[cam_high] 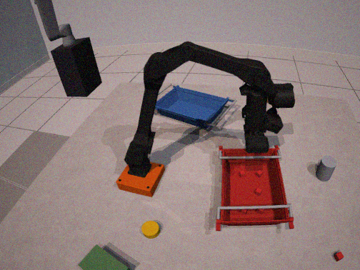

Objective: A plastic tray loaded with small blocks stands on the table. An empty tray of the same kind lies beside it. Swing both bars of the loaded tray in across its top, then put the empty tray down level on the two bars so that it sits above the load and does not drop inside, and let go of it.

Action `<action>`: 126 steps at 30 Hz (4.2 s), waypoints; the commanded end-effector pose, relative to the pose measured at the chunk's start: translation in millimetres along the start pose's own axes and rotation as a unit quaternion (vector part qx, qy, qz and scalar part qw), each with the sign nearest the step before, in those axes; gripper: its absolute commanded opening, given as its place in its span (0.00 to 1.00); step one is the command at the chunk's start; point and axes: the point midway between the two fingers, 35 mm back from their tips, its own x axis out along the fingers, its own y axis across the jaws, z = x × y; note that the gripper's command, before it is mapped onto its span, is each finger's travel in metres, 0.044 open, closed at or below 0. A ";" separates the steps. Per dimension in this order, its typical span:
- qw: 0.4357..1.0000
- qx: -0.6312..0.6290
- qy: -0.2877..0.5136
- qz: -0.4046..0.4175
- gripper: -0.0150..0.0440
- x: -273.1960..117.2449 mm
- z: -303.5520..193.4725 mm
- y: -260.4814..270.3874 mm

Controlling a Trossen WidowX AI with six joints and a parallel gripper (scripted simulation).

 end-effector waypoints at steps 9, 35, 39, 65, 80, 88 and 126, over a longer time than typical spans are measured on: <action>1.000 0.000 0.000 0.000 0.25 0.0 0.0 0.0; 1.000 0.000 0.000 0.000 0.43 0.0 0.0 0.0; 1.000 0.000 0.000 0.000 0.61 -5.4 0.7 0.0; 0.987 0.158 0.010 0.002 1.00 -21.0 -156.5 212.1; 0.971 0.237 0.013 0.011 1.00 -8.4 -276.9 248.0; 0.971 0.237 0.013 0.011 1.00 15.5 -275.9 251.6; 0.971 0.237 0.013 0.011 0.60 76.2 -275.8 251.0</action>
